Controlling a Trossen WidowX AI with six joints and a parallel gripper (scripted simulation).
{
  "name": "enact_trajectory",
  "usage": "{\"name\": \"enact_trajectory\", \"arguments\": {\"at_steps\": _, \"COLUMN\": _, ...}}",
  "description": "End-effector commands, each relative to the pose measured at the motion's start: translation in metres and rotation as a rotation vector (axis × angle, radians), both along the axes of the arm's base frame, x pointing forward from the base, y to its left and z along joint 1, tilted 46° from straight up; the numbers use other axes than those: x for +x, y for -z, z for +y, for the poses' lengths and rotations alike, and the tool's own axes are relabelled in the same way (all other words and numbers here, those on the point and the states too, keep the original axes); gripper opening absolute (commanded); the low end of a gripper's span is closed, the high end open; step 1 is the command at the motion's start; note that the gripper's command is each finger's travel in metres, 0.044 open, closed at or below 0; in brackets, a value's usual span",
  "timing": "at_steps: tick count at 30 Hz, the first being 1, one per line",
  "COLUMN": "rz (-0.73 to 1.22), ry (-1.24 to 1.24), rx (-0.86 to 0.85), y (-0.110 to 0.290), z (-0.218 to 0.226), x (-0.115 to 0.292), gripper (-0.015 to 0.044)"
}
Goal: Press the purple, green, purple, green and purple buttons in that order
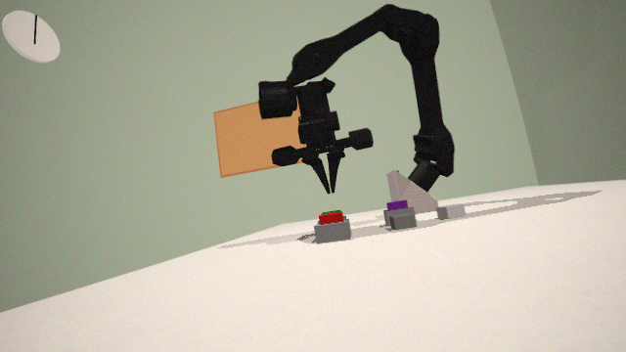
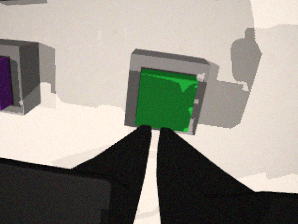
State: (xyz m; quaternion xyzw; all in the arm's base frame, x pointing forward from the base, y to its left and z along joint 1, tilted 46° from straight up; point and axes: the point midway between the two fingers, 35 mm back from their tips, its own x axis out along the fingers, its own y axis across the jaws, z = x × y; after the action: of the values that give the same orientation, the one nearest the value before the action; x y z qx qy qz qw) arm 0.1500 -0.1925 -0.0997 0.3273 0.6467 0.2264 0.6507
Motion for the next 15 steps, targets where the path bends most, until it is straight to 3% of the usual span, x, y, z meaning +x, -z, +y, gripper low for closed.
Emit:
{"name": "enact_trajectory", "arguments": {"at_steps": 1, "rz": -0.013, "ry": 0.003, "rx": -0.032, "y": -0.027, "z": -0.033, "x": -0.001, "gripper": 0.0020}}
{"name": "enact_trajectory", "arguments": {"at_steps": 8, "rz": -0.013, "ry": 0.003, "rx": -0.032, "y": -0.042, "z": -0.034, "x": -0.001, "gripper": 0.0020}}
{"name": "enact_trajectory", "arguments": {"at_steps": 15, "rz": -0.012, "ry": 0.003, "rx": -0.026, "y": -0.106, "z": 0.030, "x": 0.009, "gripper": 0.0020}}
